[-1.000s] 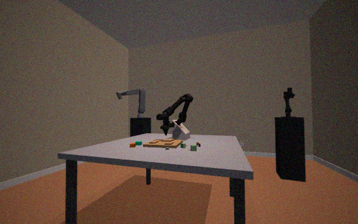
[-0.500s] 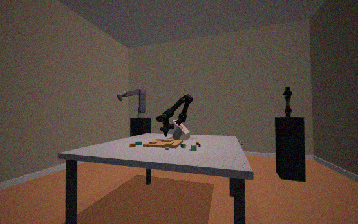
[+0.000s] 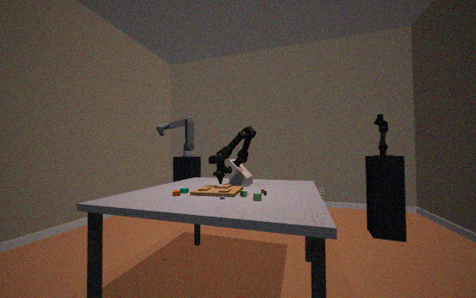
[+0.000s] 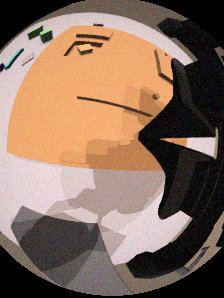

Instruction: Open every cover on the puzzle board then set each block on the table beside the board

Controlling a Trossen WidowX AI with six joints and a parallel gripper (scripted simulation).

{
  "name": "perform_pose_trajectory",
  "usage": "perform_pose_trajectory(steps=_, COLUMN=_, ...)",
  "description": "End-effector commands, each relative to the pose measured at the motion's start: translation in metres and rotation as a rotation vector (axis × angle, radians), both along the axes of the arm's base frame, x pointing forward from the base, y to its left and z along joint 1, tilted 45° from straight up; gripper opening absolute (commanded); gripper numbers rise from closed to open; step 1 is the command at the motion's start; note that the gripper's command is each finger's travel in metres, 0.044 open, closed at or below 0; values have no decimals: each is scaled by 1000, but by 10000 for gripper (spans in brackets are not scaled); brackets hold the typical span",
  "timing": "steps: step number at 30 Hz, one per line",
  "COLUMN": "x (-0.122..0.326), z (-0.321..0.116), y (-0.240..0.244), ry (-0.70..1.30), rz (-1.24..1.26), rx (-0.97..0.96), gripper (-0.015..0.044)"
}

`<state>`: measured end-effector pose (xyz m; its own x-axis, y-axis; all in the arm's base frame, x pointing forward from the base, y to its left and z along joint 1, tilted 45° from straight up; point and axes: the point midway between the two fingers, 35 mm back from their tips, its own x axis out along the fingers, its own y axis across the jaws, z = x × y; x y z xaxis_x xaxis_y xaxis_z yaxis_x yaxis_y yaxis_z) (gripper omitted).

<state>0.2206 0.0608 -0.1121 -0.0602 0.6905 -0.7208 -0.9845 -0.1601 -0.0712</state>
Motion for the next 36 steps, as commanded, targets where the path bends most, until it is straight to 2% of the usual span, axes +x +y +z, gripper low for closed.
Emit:
perform_pose_trajectory(steps=1, x=-4, z=-2, y=4, ry=11, rz=-2, rx=8, gripper=0)
perform_pose_trajectory(steps=14, x=-7, z=-10, y=13, ry=12, rz=-1, rx=11, gripper=0)
perform_pose_trajectory(steps=36, x=-6, z=4, y=26, ry=12, rz=-2, rx=5, gripper=0)
